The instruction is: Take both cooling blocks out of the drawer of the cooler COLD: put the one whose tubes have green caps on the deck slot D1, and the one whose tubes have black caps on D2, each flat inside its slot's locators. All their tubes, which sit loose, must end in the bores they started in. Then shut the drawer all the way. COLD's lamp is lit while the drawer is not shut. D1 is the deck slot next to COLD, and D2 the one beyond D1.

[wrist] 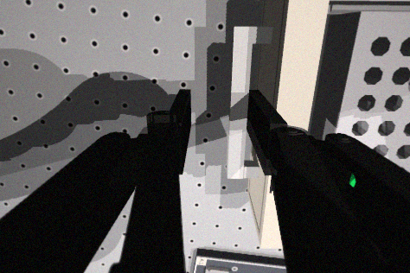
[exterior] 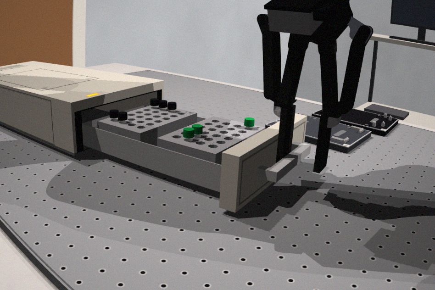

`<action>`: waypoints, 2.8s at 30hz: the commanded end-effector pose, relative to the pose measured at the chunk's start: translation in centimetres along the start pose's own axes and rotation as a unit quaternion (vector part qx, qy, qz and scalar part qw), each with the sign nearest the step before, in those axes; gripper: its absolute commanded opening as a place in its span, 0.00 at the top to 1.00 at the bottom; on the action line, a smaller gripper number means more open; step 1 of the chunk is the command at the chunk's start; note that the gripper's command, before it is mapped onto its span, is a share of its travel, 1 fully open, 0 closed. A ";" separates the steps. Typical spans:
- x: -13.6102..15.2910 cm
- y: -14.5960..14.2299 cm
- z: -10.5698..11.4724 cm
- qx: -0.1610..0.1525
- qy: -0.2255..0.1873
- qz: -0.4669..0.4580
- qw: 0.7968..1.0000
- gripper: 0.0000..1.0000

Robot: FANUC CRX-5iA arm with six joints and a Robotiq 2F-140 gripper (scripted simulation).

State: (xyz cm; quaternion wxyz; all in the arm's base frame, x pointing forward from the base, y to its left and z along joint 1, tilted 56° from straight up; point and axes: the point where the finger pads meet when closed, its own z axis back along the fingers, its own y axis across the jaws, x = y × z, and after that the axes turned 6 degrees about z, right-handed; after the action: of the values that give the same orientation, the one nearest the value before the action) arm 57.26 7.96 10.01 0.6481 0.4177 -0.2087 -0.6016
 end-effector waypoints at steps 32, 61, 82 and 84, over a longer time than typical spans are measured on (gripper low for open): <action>-0.1 -1.0 0.0 0.001 0.000 0.000 1.000 0.66; -0.1 -1.6 0.0 0.001 0.000 0.000 1.000 0.66; -0.1 -1.6 0.0 0.000 0.000 0.000 1.000 0.66; -0.1 -1.6 0.0 0.000 0.000 0.000 1.000 0.66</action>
State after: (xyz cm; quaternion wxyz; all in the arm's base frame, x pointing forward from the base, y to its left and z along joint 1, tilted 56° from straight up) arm 56.27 8.23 8.79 0.6480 0.4182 -0.2089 -0.6013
